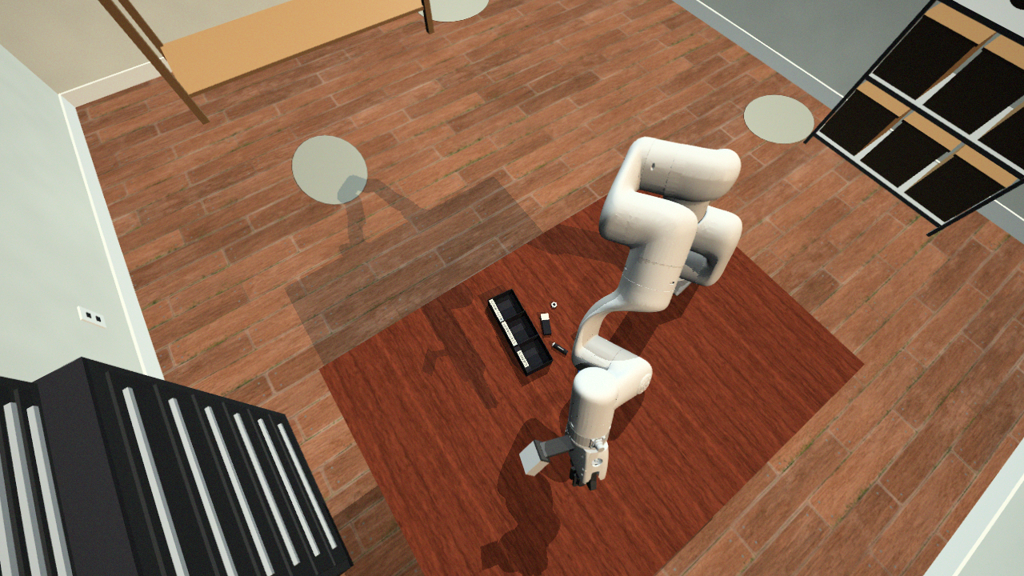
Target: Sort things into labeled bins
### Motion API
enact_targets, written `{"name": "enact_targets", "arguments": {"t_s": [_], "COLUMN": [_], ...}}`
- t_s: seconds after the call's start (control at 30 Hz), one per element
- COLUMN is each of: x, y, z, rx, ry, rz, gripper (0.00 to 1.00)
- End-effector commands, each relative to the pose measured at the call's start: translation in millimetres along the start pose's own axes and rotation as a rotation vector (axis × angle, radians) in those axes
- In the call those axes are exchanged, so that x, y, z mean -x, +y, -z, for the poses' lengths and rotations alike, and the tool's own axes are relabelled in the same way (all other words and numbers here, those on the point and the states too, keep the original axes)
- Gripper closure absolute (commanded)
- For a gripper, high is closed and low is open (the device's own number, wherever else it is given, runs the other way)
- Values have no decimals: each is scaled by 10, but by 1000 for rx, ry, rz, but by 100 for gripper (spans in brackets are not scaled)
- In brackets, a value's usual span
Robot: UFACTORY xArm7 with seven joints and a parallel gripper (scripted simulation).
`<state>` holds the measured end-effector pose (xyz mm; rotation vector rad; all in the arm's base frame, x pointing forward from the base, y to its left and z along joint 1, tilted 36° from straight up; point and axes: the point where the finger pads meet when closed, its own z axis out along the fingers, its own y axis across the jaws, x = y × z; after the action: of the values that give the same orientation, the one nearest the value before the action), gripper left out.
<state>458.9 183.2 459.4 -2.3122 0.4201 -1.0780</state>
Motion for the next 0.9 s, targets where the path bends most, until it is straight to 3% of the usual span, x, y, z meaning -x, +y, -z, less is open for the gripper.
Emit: {"name": "enact_targets", "arguments": {"t_s": [0.0, 0.1, 0.13, 0.37, 0.43, 0.5, 0.6, 0.67, 0.83, 0.87], "x": [-25, -25, -22, -11, 10, 31, 32, 66, 103, 126], "y": [252, 269, 341, 572, 716, 859, 873, 1015, 1168, 1238], "z": [183, 193, 235, 371, 454, 536, 544, 624, 710, 748], "rx": [35, 35, 73, 87, 138, 138, 138, 188, 188, 228], "ry": [4, 4, 2, 1, -6, -6, -6, -17, -17, -30], "rz": [35, 35, 67, 79, 118, 118, 118, 155, 155, 183], "gripper": [93, 93, 93, 93, 93, 93, 93, 93, 93, 93]}}
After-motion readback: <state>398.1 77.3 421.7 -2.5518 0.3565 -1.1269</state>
